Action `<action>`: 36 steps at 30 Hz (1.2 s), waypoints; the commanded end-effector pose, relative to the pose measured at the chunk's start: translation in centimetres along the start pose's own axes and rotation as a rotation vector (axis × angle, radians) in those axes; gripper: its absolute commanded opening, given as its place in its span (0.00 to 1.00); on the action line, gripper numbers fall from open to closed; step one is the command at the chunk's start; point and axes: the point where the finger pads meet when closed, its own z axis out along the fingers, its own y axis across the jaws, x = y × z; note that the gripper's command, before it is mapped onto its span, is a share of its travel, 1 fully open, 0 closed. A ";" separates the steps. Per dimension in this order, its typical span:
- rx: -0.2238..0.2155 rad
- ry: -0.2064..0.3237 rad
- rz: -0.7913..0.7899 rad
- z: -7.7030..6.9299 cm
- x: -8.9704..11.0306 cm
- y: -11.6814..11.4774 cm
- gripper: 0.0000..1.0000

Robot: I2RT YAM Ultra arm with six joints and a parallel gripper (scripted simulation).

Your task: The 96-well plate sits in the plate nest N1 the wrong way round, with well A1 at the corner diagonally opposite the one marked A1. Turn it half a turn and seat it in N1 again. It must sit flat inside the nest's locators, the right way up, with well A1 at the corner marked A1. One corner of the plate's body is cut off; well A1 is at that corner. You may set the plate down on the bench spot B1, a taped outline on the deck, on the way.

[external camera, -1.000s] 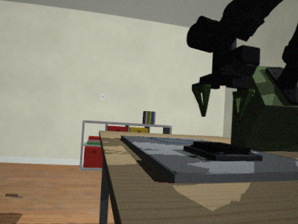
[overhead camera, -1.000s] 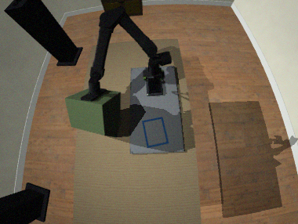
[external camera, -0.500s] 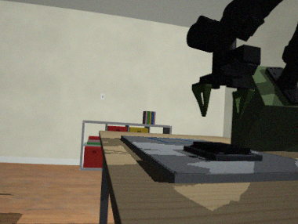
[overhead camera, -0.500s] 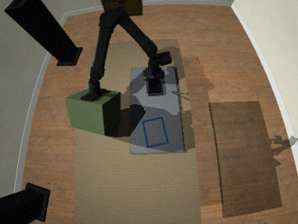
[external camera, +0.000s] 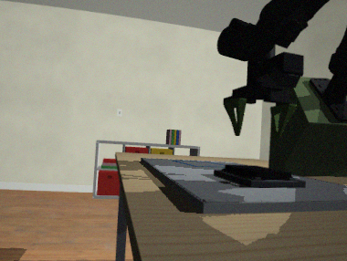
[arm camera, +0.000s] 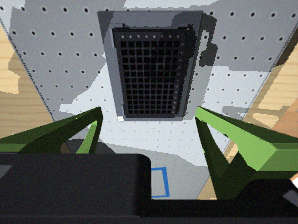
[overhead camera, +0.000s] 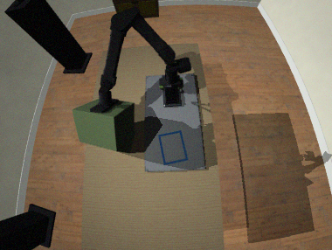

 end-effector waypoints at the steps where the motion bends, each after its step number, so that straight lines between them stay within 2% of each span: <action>1: 0.013 -0.010 -0.004 -0.4 -0.2 -0.4 1.00; 24: 0.013 -0.010 -0.004 -0.4 -0.2 -0.4 1.00; 36: 0.013 -0.010 -0.004 1.2 -0.2 -0.4 1.00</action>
